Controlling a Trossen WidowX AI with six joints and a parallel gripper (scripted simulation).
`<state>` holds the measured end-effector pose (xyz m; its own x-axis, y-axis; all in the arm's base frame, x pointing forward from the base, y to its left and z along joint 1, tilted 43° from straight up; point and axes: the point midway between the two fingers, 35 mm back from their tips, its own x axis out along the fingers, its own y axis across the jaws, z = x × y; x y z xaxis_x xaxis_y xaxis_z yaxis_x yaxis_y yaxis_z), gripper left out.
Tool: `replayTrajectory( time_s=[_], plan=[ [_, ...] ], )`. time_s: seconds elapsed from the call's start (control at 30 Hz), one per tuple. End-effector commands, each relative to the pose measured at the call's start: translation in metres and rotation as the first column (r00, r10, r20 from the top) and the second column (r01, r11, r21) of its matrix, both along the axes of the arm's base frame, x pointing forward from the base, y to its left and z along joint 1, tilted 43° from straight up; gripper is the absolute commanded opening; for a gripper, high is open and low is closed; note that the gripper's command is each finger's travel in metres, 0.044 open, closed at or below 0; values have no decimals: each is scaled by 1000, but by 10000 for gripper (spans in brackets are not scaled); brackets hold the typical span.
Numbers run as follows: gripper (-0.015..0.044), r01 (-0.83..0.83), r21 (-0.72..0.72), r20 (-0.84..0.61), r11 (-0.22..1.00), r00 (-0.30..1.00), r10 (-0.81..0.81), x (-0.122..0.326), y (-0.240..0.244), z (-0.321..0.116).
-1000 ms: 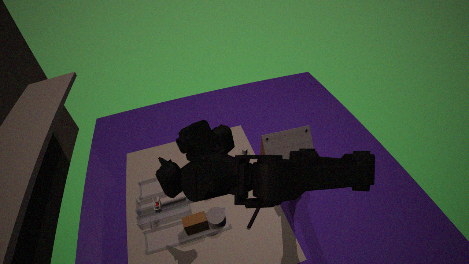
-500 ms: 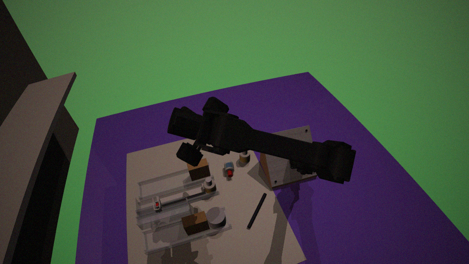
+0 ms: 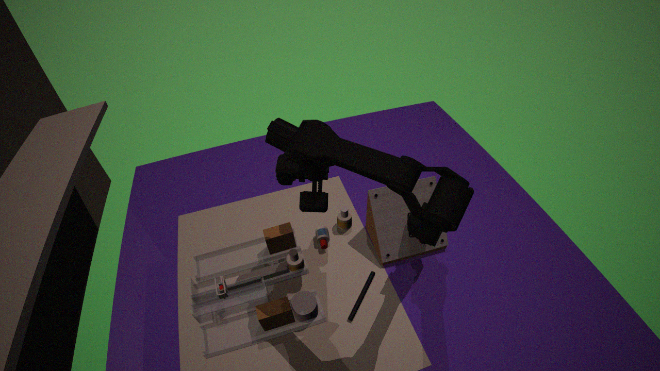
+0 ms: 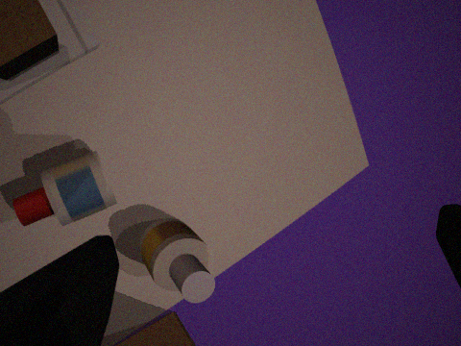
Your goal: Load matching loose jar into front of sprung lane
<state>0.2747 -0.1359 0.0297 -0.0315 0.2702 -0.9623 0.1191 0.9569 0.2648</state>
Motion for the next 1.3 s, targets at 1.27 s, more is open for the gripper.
replayTrajectory(
  time_s=[1.27],
  plan=[
    [440, -294, 438, 161, 849, 955, 248, -83, 66, -88]
  ],
)
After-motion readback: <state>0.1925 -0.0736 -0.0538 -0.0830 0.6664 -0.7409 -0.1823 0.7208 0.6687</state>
